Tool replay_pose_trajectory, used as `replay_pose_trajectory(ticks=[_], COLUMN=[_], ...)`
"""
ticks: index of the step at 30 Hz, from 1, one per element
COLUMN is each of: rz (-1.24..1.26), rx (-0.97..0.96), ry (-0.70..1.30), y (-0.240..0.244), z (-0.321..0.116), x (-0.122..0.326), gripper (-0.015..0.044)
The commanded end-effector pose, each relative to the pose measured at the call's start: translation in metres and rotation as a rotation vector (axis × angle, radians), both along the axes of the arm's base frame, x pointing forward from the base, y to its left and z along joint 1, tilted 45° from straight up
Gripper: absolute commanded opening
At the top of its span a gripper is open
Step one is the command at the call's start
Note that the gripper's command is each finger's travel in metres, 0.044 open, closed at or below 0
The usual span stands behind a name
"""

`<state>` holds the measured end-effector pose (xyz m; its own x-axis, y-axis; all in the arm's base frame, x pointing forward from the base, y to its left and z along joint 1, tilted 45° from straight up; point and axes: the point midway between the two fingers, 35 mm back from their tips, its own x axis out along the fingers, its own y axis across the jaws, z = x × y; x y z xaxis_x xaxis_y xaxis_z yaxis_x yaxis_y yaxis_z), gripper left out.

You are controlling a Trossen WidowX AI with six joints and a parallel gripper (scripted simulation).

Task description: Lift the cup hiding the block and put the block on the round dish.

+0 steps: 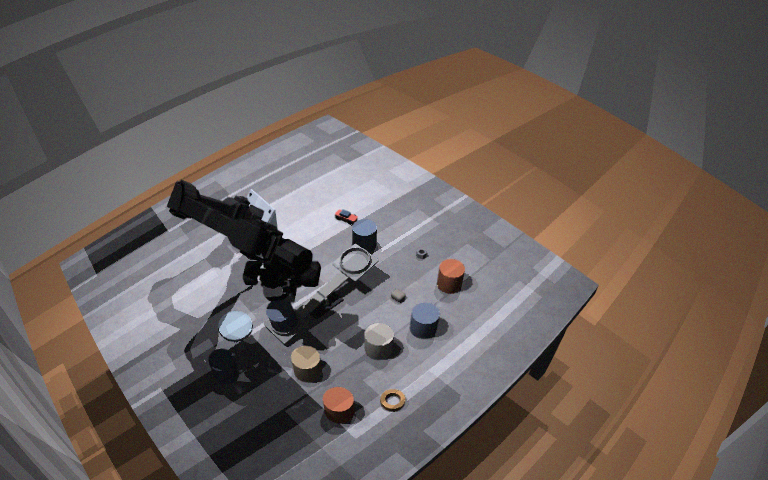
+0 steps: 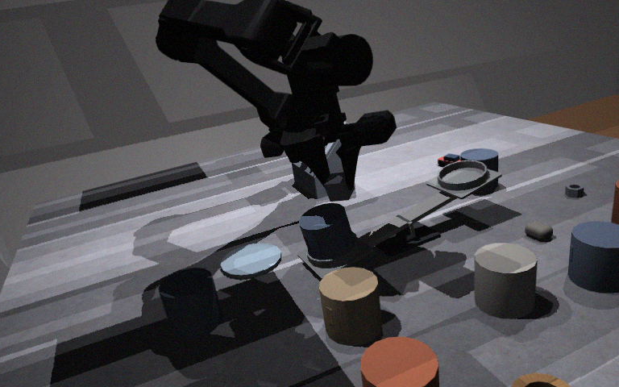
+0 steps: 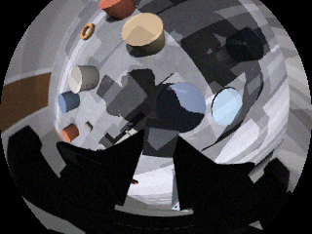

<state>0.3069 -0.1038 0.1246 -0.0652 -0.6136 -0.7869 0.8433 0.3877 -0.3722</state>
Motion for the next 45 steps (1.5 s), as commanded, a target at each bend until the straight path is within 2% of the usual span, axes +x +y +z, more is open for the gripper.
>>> replay_pose_trajectory(ticks=[1,20,45], rz=[0.005,-0.059,-0.060], rx=[-0.017,-0.127,-0.131], ry=[0.001,0.031,0.032], y=[-0.021,-0.101,-0.135], z=[0.012,0.055,0.022], x=[-0.017,-0.122,-0.129], gripper=[0.0000,0.0000,0.0000])
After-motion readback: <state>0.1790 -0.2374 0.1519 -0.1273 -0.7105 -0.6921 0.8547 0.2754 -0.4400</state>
